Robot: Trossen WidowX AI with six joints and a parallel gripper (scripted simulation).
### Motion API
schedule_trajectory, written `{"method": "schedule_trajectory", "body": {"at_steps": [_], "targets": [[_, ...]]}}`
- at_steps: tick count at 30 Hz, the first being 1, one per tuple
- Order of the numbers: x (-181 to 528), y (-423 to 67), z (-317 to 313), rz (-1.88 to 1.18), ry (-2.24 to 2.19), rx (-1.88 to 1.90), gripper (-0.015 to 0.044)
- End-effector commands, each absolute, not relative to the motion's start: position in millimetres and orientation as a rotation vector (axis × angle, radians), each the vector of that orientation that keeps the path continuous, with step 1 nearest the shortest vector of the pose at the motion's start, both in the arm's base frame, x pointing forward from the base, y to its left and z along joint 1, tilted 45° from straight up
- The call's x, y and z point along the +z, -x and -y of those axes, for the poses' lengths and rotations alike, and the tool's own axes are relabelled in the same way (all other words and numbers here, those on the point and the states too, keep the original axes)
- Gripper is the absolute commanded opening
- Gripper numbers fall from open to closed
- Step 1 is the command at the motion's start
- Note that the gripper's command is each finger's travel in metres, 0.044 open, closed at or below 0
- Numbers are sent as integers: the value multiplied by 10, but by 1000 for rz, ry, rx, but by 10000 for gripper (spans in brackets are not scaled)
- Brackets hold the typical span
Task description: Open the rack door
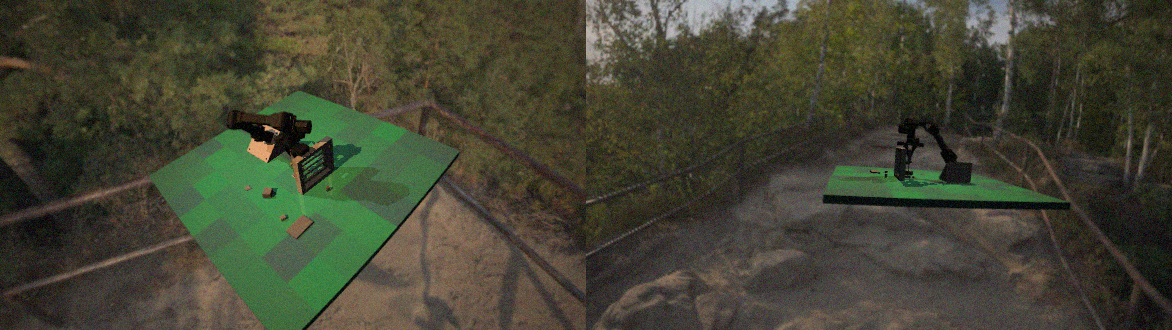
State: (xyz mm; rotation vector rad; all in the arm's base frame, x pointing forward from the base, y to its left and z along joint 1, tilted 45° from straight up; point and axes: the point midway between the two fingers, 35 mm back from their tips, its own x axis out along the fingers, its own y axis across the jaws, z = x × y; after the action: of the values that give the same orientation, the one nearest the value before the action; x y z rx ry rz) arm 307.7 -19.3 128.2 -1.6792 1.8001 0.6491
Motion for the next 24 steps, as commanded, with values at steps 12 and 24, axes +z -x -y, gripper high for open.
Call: {"method": "schedule_trajectory", "body": {"at_steps": [12, 24], "targets": [[1206, -2900, 106, -1797, 1489, 381, 17], [1112, -2726, 5, -1780, 1353, 202, 17]]}}
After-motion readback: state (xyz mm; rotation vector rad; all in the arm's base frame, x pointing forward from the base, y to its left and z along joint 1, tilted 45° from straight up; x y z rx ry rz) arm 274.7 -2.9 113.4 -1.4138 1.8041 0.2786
